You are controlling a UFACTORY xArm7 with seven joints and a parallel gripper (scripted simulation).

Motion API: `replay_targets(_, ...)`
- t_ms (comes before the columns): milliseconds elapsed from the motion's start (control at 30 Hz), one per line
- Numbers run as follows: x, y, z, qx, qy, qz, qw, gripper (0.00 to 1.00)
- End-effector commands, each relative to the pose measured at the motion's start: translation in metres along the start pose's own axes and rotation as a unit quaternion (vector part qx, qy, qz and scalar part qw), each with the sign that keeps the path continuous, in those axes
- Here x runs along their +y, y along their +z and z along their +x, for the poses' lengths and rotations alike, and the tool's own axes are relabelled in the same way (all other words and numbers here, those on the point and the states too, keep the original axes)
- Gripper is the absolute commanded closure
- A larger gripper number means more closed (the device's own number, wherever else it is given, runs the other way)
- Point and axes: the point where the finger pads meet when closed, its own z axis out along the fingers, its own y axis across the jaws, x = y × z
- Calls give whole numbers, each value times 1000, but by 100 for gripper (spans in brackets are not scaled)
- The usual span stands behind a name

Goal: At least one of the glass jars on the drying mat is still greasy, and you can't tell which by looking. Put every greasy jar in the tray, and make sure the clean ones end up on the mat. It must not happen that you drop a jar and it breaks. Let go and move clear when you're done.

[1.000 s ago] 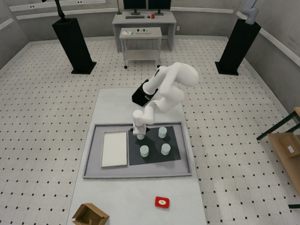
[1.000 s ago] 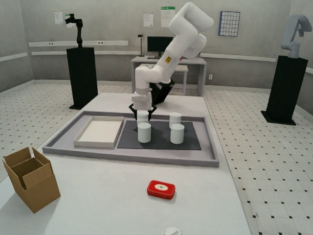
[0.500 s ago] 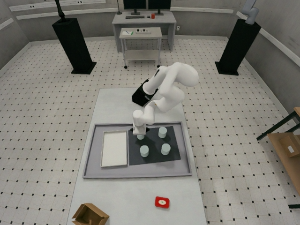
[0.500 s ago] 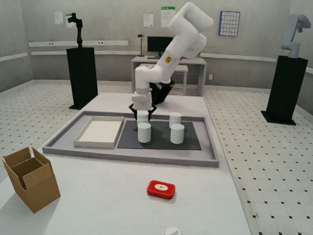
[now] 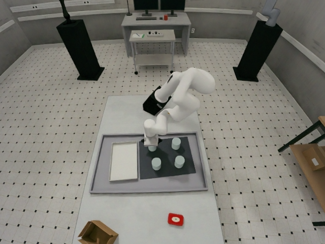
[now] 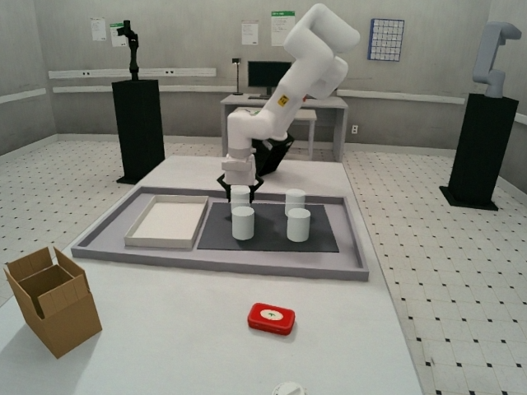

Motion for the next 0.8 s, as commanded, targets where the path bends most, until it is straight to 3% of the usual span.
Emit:
replay_targets(0,1,-1,1,1,0,-1,1000,28)
replay_targets(767,1,-1,1,1,0,-1,1000,31)
